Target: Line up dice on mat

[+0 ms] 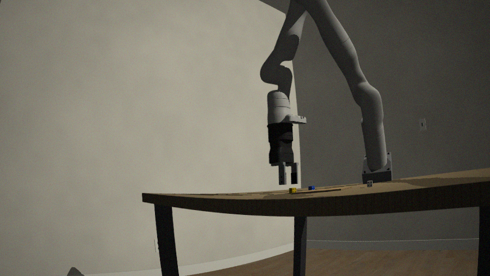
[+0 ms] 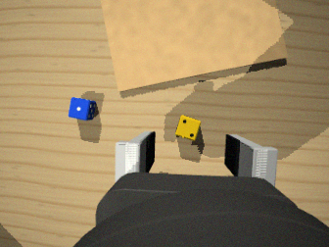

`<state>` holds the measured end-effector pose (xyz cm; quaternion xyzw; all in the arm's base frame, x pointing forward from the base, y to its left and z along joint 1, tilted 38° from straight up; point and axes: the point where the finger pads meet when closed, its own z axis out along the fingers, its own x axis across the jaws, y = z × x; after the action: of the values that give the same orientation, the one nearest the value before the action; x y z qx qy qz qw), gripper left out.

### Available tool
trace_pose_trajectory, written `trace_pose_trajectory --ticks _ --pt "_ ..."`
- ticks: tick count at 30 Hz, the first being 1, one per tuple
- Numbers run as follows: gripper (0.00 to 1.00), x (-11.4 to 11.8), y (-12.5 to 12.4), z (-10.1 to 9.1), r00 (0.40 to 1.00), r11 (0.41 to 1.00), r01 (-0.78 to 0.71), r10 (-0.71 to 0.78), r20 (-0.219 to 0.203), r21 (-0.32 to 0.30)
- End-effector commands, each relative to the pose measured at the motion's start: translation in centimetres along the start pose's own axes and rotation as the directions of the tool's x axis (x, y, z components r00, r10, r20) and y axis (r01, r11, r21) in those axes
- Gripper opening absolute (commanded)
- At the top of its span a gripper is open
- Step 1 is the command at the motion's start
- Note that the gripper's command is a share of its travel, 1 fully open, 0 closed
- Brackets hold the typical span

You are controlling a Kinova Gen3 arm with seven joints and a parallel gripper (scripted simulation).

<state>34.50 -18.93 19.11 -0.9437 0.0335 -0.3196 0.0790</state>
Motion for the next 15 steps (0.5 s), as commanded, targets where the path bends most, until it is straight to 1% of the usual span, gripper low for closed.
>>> trace_pose_trajectory --ticks 1,11,13,15 --pt "1.0 -1.0 0.0 -0.1 1.0 1.0 -0.01 0.01 0.003 -0.001" --pt "1.0 -4.5 -0.5 -0.1 1.0 1.0 -0.01 0.01 0.003 -0.001" --pt "1.0 -4.5 -0.5 -0.1 1.0 1.0 -0.01 0.01 0.003 -0.001" --pt "1.0 -5.1 -0.6 -0.1 1.0 1.0 -0.01 0.01 0.003 -0.001"
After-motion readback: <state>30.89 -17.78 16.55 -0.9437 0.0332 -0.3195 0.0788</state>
